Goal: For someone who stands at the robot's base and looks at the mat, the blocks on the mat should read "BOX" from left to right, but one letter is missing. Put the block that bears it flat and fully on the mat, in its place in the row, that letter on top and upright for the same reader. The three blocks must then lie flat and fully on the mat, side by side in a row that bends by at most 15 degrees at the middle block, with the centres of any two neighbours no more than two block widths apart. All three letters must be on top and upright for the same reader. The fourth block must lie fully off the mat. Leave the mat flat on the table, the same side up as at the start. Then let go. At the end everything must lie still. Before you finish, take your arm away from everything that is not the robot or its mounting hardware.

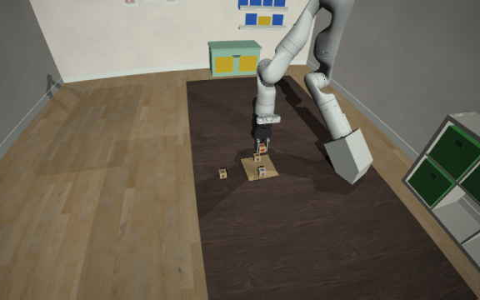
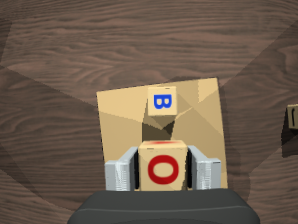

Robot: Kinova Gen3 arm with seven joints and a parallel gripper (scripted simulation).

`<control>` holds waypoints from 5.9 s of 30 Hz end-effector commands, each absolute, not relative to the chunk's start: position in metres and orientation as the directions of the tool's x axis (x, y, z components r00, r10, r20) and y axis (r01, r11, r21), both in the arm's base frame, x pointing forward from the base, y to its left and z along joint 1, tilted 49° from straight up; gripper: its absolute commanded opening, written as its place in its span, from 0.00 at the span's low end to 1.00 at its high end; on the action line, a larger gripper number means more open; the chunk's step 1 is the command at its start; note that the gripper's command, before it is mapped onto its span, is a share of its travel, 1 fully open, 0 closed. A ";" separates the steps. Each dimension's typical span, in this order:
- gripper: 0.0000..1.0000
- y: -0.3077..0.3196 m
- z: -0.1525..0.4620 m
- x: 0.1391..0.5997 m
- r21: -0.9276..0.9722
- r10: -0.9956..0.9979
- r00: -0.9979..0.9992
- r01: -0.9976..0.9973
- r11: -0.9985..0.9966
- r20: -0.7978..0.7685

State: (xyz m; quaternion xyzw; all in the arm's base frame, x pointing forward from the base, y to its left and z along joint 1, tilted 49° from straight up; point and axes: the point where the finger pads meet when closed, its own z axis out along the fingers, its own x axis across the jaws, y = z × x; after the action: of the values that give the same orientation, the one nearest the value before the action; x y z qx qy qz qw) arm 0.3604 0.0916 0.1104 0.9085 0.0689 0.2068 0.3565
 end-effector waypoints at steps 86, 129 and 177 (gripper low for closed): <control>0.57 0.033 0.047 0.401 0.675 0.273 0.905 -0.020 -0.738 0.326; 0.57 0.033 0.048 0.402 0.675 0.273 0.905 -0.020 -0.738 0.326; 0.57 0.030 0.045 0.404 0.675 0.273 0.905 -0.020 -0.738 0.326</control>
State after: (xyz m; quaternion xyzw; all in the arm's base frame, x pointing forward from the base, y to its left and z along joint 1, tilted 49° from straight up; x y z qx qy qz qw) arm 0.4038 0.0295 0.0445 0.9089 0.0692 0.2063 0.3557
